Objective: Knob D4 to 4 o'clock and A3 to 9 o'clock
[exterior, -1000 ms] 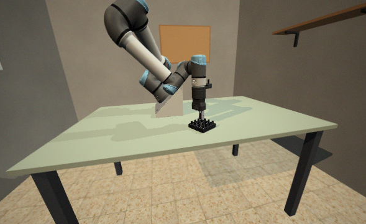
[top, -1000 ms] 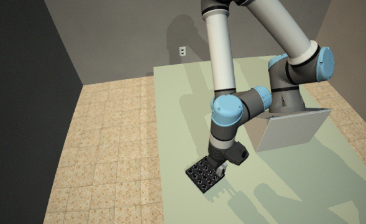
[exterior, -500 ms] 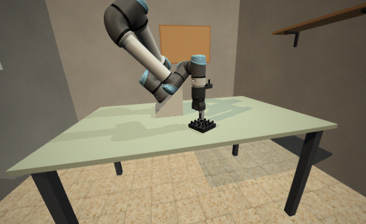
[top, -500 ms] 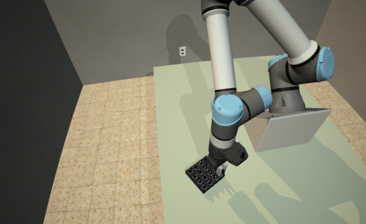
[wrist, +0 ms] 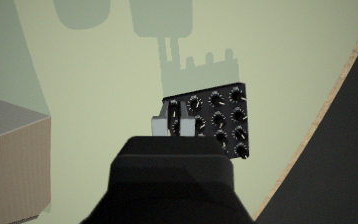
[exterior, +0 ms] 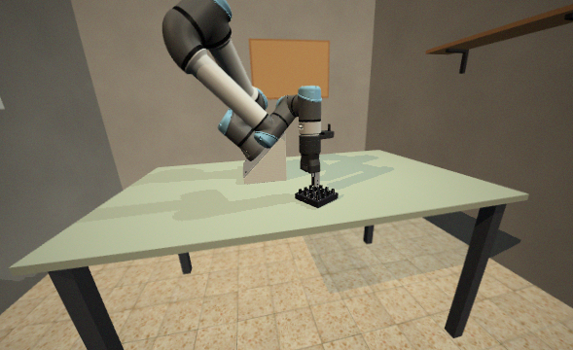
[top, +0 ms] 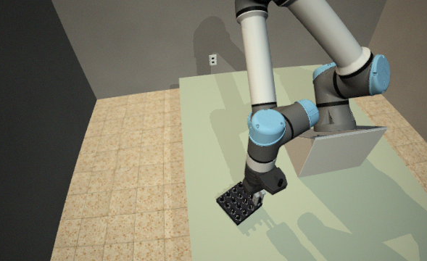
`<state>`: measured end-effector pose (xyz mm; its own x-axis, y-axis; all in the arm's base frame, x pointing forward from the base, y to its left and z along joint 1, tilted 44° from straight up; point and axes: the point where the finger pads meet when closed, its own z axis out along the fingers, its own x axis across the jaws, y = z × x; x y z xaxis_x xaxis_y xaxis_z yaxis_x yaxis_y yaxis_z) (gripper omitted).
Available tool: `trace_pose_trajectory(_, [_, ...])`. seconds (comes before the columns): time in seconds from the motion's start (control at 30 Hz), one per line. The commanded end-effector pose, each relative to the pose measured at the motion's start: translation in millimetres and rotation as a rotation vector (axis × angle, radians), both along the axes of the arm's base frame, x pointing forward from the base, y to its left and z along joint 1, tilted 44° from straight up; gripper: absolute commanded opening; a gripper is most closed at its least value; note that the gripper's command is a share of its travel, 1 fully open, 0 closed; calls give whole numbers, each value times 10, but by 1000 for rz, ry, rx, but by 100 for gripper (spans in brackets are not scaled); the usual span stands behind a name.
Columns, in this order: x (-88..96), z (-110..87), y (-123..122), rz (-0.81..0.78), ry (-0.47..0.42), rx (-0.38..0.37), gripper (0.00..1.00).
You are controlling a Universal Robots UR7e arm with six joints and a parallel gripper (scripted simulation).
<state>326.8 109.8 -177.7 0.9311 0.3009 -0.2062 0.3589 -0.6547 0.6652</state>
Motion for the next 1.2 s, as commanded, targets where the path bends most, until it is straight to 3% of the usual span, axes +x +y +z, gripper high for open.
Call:
trace_pose_trajectory(0.0, [3, 2, 4, -57, -56, 4, 30])
trace_pose_trajectory(0.73, [3, 2, 4, -310, -300, 27, 30])
trace_pose_trajectory(1.17, [3, 2, 4, -509, -493, 45, 30])
